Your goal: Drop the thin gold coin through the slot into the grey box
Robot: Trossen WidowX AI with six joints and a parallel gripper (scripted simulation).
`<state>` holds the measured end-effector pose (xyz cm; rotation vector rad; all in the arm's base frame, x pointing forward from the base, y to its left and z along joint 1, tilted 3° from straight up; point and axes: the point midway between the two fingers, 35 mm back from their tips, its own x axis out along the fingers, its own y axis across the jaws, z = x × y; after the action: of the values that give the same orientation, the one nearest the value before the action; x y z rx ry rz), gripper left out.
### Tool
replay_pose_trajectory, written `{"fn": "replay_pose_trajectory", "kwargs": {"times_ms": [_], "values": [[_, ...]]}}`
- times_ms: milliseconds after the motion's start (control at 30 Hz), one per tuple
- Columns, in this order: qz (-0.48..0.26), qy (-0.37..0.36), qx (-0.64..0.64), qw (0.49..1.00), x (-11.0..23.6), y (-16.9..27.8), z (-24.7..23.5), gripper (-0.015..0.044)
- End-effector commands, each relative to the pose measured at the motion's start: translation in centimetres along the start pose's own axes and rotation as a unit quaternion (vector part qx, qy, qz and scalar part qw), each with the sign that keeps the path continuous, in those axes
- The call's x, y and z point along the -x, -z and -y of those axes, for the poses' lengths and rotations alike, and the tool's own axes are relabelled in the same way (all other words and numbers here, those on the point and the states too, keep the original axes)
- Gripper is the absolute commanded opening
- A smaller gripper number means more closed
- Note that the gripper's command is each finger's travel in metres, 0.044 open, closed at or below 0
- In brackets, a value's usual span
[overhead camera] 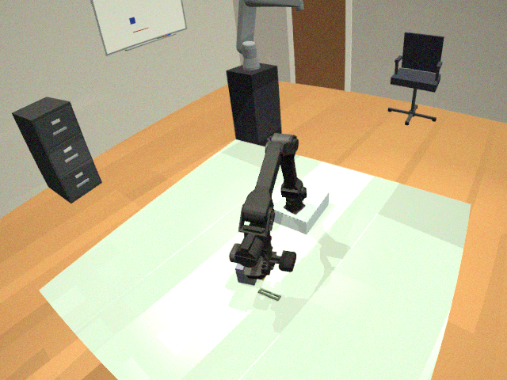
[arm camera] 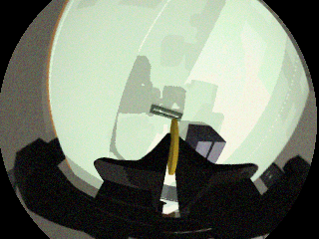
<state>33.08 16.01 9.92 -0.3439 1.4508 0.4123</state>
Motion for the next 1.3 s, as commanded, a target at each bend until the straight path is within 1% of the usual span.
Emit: {"fn": "replay_pose_trajectory", "kwargs": {"times_ms": [0,1267], "values": [[-0.002,0.001,-0.006,1.000,0.0,0.4,0.5,0.0000],[-0.005,0.005,-0.006,1.000,0.0,6.8,7.8,0.0000]]}}
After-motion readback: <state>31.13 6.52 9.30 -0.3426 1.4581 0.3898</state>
